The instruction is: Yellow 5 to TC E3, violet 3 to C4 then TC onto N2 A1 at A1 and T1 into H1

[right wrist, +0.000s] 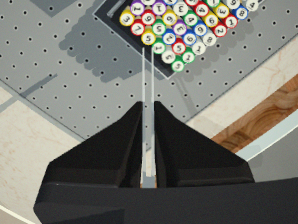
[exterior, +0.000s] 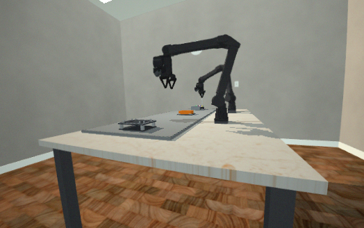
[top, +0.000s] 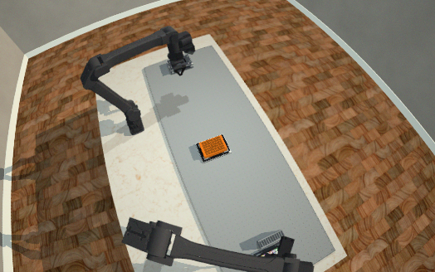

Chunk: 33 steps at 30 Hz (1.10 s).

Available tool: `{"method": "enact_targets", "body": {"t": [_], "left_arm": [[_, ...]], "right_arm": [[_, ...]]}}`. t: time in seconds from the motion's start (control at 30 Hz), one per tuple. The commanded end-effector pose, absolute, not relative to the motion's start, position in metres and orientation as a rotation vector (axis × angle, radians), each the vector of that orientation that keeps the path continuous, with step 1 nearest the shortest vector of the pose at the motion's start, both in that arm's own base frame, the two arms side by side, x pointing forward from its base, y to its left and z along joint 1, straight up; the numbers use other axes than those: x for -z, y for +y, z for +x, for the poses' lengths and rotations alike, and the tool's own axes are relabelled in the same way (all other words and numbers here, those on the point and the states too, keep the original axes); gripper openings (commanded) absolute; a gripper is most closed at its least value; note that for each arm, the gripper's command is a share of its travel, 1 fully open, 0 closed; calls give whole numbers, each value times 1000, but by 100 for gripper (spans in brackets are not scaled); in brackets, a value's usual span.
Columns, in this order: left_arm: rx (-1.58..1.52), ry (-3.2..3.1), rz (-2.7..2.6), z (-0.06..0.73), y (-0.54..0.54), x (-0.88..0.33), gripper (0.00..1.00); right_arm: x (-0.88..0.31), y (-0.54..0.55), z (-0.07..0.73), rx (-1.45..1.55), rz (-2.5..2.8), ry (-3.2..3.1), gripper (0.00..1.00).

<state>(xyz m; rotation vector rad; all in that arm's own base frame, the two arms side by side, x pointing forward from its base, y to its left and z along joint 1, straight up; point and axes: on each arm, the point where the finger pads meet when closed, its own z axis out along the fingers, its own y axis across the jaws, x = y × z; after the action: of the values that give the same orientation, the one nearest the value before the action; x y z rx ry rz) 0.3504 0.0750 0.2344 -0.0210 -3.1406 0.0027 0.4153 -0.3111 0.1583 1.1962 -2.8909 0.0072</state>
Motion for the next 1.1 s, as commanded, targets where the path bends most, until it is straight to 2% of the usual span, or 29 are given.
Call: {"method": "enact_targets", "body": {"t": [0.0,1.07], "left_arm": [[12,-3177,-22,359,77,-248,100],[12,-3177,-22,359,77,-248,100]], "right_arm": [[-176,-311,420,-74,1226,-2910,7],[-162,-312,421,-58,1224,-2905,7]]}}
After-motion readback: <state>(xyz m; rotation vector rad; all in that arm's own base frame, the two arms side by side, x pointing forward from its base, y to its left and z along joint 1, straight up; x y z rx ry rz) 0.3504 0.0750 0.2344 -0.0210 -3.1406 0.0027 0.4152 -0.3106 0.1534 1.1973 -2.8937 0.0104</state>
